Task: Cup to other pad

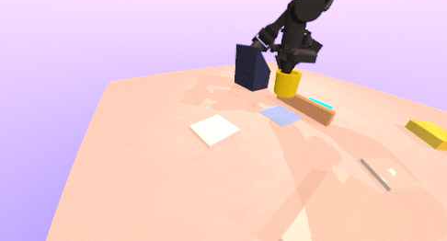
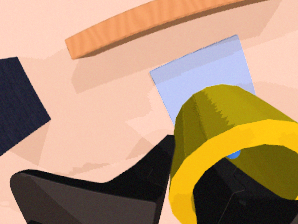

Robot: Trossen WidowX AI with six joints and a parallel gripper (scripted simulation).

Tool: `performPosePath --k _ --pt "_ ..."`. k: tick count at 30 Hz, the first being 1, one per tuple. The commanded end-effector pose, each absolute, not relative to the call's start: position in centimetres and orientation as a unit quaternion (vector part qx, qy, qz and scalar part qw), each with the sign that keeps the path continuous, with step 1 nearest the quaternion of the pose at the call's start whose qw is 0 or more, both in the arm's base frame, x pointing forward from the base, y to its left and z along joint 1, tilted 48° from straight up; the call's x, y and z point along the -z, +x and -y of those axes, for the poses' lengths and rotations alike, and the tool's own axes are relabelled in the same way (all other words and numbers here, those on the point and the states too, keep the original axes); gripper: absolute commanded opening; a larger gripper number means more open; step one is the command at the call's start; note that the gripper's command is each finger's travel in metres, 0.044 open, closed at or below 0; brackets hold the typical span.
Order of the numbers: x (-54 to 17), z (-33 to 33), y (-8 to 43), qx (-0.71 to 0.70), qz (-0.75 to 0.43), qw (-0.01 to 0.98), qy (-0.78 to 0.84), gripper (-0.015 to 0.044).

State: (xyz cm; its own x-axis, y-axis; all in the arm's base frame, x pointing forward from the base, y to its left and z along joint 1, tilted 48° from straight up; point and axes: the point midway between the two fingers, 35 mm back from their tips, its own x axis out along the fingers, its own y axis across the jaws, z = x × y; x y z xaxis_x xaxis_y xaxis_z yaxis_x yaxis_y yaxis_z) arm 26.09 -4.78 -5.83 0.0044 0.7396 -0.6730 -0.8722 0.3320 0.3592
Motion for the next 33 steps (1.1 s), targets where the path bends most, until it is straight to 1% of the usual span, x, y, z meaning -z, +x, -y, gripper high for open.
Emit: performPosePath --k 1,33 --pt "5.3 4.4 26.2 -0.571 -0.412 0.706 -0.080 0.0000" --pt "-0.3 -0.4 27.5 -0.572 -0.410 0.706 -0.083 0.0000"
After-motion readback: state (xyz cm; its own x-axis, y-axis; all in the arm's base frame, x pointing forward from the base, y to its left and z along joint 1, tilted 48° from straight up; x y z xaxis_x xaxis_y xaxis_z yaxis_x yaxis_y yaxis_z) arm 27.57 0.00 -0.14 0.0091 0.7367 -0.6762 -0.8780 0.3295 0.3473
